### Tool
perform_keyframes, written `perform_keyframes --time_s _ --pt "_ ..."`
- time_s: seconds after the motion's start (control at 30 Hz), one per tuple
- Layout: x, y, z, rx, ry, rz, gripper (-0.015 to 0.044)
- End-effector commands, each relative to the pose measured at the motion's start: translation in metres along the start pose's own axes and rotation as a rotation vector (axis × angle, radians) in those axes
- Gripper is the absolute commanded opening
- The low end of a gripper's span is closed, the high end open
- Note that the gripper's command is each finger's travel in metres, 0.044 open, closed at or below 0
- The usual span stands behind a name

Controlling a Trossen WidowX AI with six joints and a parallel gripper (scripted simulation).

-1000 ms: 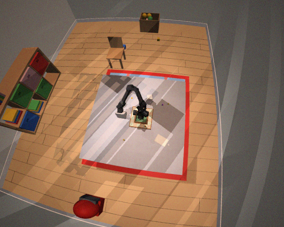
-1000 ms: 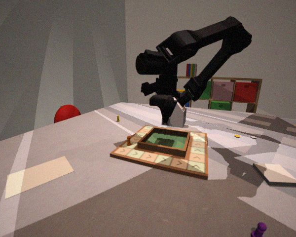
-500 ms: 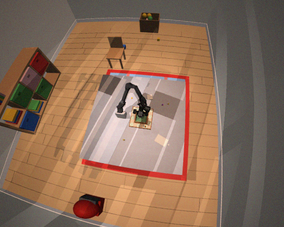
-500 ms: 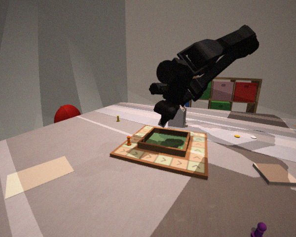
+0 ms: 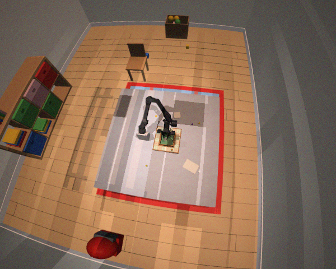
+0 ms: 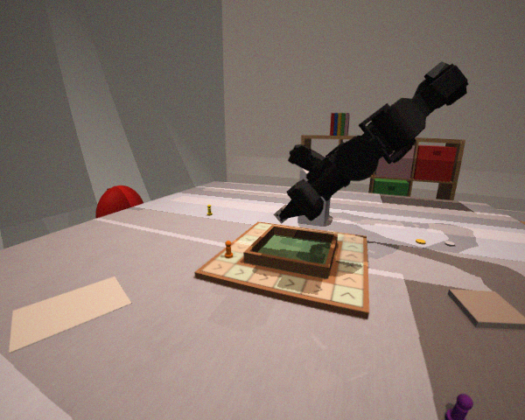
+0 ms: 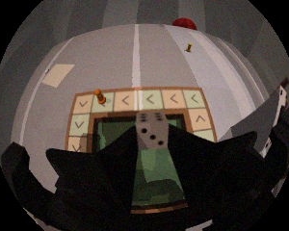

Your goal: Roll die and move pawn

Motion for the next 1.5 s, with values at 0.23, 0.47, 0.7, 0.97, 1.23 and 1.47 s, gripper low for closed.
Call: perform_keyframes --time_s 0.23,0.47,0.7,0.97,1.23,1.47 --pt "0.013 -0.006 0.053 -0.032 -0.032 -0.016 0.0" --pt "0.012 -0.007 0.052 -0.032 -0.031 -0.016 0.0" --pt "0.011 -0.006 0.051 -0.026 -0.028 -0.019 0.0" --pt "0.011 -0.006 0.051 -0.026 -0.028 -0.019 0.0" --pt "0.011 -0.006 0.051 -0.026 -0.028 -0.019 0.021" --pt "0.017 -0.034 0.079 -0.033 -0.031 -0.016 0.0394"
Point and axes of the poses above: the point midway between the two fingers, 35 mm back from their tips, its own z axis back along the fingers, its own x axis across the jaws, y = z × x, the point moved 4 cm from there along z, back along the fingers, and after that the axes turned 15 degrees about -z, right-handed, at the moved point
